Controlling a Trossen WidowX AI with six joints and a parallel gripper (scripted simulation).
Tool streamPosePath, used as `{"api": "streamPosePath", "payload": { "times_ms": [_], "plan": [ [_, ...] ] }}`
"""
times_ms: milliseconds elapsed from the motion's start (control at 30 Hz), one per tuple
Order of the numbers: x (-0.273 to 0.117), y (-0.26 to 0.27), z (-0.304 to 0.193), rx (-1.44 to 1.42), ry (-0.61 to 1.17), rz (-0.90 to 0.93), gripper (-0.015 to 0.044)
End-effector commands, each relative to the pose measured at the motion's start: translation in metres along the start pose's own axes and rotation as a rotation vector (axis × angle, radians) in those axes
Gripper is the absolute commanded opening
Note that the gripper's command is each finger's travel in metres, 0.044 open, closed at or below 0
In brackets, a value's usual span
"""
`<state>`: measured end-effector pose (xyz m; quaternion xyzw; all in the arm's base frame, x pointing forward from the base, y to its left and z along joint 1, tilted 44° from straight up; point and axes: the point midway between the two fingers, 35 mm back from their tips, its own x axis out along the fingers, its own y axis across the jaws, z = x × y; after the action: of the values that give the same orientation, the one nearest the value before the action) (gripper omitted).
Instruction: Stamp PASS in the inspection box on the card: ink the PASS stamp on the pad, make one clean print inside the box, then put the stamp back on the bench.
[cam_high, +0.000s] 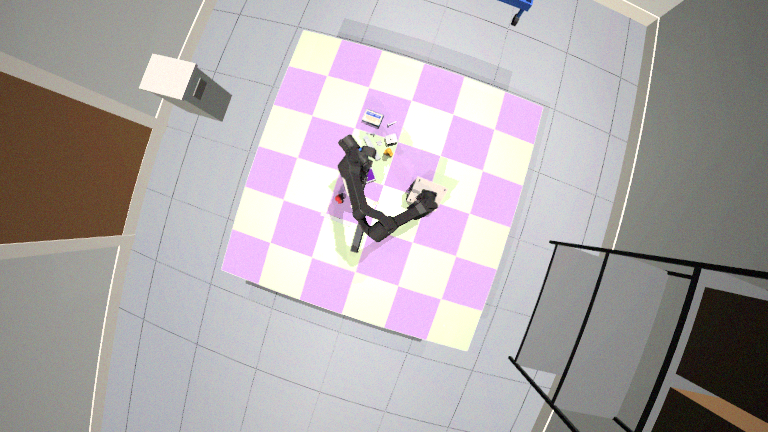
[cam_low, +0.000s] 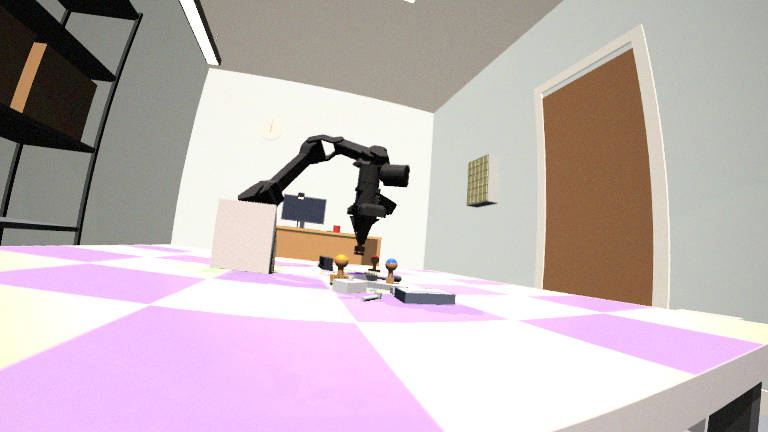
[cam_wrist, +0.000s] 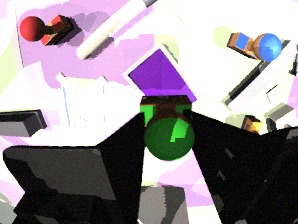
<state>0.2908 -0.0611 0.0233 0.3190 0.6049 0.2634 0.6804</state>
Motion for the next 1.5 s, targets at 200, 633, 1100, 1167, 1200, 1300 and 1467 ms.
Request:
{"api": "streamPosePath", "payload": {
  "times_ms": [200, 633, 1100, 1167, 1200, 1300, 1467],
  "plan": [
    [-0.004, 0.017, 0.001, -0.163, 0.008, -0.016, 0.0000],
    [0.000, 0.066, -0.005, -0.611, 0.051, -0.023, 0.0000],
    [0.006, 0.116, -0.021, -1.095, 0.096, -0.008, 0.0000],
    [0.006, 0.122, -0.024, -1.164, 0.102, -0.004, 0.0000],
    [0.007, 0.125, -0.025, -1.193, 0.105, -0.002, 0.0000],
    [0.007, 0.127, -0.026, -1.216, 0.107, -0.001, 0.0000],
    [0.008, 0.127, -0.026, -1.216, 0.106, -0.001, 0.0000]
  ]
}}
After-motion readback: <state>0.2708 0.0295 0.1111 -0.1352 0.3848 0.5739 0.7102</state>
